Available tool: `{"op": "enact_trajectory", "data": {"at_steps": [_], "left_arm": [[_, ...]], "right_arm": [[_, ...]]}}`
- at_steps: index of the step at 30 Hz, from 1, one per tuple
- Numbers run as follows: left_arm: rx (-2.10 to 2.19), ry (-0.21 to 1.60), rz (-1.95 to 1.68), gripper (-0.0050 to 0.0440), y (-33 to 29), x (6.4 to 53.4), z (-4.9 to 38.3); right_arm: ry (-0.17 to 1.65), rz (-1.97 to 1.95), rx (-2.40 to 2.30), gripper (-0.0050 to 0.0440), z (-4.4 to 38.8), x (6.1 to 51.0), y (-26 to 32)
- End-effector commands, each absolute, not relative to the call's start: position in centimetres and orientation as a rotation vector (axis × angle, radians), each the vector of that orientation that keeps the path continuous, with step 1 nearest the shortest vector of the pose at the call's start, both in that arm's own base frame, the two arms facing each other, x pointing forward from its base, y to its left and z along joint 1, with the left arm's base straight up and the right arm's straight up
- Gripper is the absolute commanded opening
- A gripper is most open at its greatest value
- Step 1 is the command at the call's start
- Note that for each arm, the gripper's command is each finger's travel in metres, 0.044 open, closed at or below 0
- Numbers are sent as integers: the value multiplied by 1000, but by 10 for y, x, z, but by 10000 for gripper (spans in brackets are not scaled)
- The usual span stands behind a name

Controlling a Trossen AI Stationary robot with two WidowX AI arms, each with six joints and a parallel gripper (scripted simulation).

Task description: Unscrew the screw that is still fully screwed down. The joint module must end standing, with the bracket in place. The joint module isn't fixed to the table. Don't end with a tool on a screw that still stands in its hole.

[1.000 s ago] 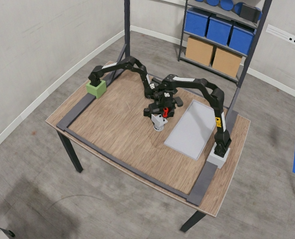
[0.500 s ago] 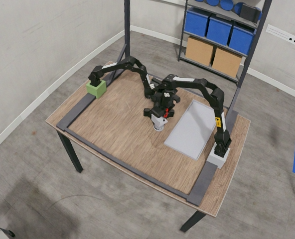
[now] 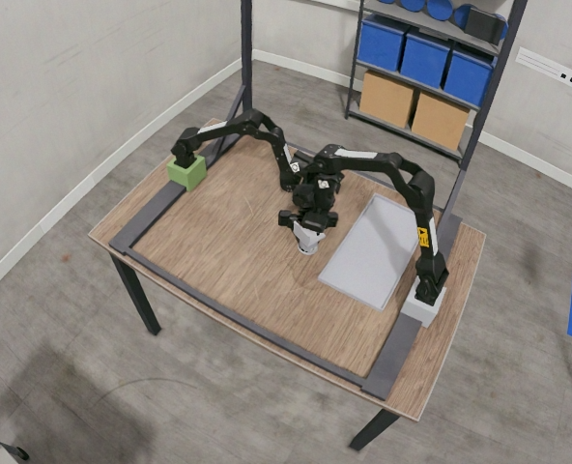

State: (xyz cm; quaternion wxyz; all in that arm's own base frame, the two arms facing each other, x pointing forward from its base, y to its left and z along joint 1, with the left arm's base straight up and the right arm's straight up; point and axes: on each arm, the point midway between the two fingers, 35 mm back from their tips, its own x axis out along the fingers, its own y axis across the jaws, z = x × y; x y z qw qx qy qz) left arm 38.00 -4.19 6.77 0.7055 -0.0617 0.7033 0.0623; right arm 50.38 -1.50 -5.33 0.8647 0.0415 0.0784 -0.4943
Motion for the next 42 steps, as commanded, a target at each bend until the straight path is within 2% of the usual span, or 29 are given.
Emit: {"op": "enact_trajectory", "data": {"at_steps": [1, 10, 22, 27, 39, 42], "left_arm": [[-268, 1538, 261, 130, -43, 383, 73], [-398, 1520, 389, 130, -43, 383, 73], [-787, 1414, 769, 130, -42, 383, 73], [-787, 1414, 769, 130, -42, 383, 73], [-1166, 1235, 1139, 130, -42, 382, 74], [-1165, 1235, 1139, 130, -42, 382, 74]], "right_arm": [[136, -1039, 112, 245, -39, 510, -16], [136, -1039, 112, 245, -39, 510, -16], [136, -1039, 112, 245, -39, 510, -16], [136, -1039, 112, 245, -39, 510, -16], [136, -1039, 112, 245, -39, 510, -16], [136, -1039, 112, 245, -39, 510, -16]]}}
